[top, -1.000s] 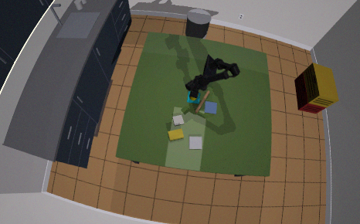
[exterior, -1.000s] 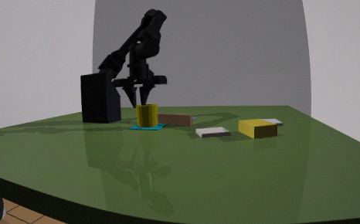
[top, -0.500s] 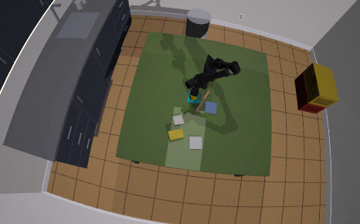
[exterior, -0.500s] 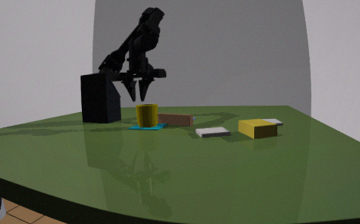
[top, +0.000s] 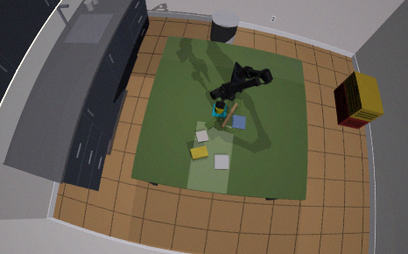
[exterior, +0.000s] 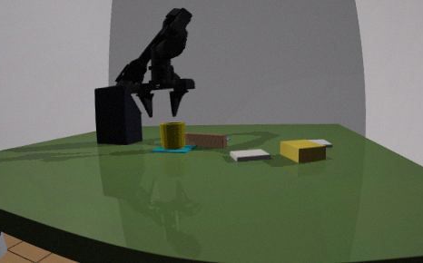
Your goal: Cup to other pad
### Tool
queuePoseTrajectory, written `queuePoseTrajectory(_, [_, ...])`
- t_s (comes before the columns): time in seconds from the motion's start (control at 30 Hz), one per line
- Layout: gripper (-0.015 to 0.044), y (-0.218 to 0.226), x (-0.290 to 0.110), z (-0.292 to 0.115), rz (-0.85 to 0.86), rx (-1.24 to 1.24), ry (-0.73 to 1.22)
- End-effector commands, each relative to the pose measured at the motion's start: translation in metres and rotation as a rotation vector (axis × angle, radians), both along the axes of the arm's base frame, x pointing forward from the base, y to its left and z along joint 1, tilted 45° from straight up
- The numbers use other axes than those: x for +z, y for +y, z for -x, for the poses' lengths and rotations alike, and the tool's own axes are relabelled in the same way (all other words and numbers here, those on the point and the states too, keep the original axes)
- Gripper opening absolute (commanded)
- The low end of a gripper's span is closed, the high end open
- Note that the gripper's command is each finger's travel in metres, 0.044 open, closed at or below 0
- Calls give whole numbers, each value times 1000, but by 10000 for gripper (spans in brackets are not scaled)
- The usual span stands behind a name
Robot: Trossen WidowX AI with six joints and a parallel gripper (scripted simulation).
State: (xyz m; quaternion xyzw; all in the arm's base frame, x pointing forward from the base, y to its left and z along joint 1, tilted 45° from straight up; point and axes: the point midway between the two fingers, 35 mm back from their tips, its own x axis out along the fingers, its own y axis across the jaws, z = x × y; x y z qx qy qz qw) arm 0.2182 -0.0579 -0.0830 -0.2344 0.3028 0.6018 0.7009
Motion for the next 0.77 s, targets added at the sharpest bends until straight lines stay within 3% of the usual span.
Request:
queuePoseTrajectory(0.0, [440,-7,6,-1,7,6,-5])
queuePoseTrajectory(0.37, [440,-44,44,7,15,14,-10])
queuePoseTrajectory(0.73, [440,-41,41,6,8,0,-7])
